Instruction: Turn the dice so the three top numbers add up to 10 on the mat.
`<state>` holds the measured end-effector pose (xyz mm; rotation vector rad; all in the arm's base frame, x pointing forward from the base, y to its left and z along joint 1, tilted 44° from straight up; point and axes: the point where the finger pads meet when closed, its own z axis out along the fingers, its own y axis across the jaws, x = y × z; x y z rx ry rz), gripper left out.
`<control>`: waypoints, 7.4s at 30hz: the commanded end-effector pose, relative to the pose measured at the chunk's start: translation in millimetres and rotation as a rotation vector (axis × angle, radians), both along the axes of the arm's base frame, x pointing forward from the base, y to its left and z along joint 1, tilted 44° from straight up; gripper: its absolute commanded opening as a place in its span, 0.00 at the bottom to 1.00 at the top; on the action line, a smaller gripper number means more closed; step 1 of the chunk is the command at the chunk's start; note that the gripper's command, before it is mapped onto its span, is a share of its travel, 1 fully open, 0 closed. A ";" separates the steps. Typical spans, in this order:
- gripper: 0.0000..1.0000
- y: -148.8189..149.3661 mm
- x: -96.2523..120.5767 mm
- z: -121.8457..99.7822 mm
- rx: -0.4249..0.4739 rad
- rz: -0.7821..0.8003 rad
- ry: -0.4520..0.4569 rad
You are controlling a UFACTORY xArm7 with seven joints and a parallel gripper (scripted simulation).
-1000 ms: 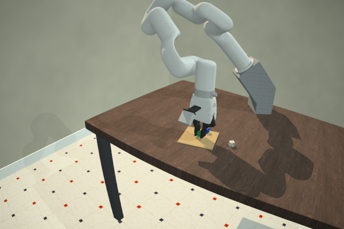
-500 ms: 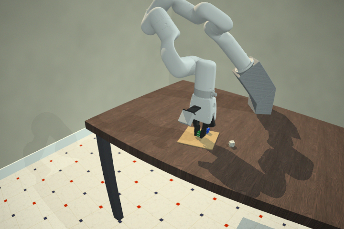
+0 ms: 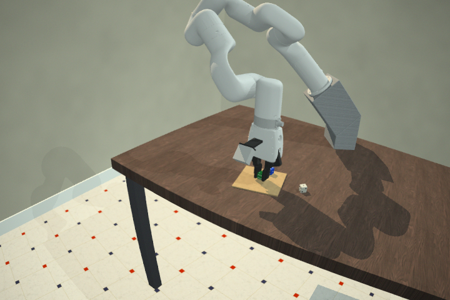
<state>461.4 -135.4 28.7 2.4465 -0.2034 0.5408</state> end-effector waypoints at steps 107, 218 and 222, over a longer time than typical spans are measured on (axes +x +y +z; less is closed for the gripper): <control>0.36 28.5 -14.1 33.5 0.000 0.003 -0.002; 1.00 111.9 -17.1 9.8 0.692 -1.494 -1.175; 1.00 115.6 -16.9 5.8 0.737 -1.604 -1.262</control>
